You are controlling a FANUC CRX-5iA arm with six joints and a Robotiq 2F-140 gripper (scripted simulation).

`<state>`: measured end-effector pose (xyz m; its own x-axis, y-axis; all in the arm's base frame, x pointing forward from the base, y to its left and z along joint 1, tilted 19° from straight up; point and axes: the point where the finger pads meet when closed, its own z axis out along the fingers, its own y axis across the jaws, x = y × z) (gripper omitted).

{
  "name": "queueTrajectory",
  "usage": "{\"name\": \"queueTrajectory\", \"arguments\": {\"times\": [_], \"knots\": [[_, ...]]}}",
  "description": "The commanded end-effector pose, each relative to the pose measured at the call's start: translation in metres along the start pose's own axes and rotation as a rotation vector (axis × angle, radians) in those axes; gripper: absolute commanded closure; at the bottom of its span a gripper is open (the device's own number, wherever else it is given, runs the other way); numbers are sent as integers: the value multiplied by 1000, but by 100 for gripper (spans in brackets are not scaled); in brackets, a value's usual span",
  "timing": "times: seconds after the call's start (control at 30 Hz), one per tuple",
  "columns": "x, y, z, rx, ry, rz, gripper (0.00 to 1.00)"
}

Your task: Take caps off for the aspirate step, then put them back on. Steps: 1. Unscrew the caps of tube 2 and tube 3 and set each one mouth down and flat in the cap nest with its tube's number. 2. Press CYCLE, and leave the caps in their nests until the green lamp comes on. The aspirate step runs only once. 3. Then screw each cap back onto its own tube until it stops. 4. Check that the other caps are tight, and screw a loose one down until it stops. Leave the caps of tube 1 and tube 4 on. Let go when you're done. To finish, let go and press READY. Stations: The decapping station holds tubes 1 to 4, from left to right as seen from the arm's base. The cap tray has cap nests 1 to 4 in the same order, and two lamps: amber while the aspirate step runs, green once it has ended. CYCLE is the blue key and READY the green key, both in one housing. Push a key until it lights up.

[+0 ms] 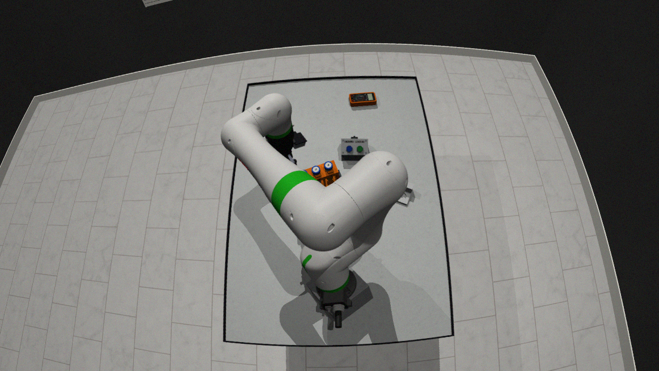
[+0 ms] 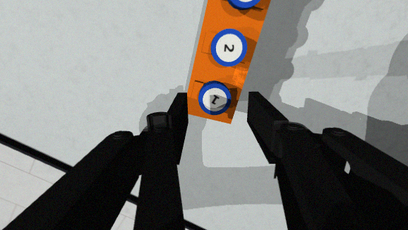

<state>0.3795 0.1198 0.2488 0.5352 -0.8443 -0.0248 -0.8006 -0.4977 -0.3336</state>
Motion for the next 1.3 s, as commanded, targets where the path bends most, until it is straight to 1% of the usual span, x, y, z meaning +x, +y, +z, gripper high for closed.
{"name": "queueTrajectory", "arguments": {"times": [0.0,0.07,0.13,0.2,0.53,0.77,1.27], "knots": [[-3,-2,0,1,7,15,59],[-3,-2,0,1,7,15,59],[-3,-2,6,1,7,15,59],[-3,-2,6,1,7,15,59],[-3,-2,35,1,7,15,59],[-3,-2,35,1,7,15,59],[-3,-2,43,1,7,15,59]]}}
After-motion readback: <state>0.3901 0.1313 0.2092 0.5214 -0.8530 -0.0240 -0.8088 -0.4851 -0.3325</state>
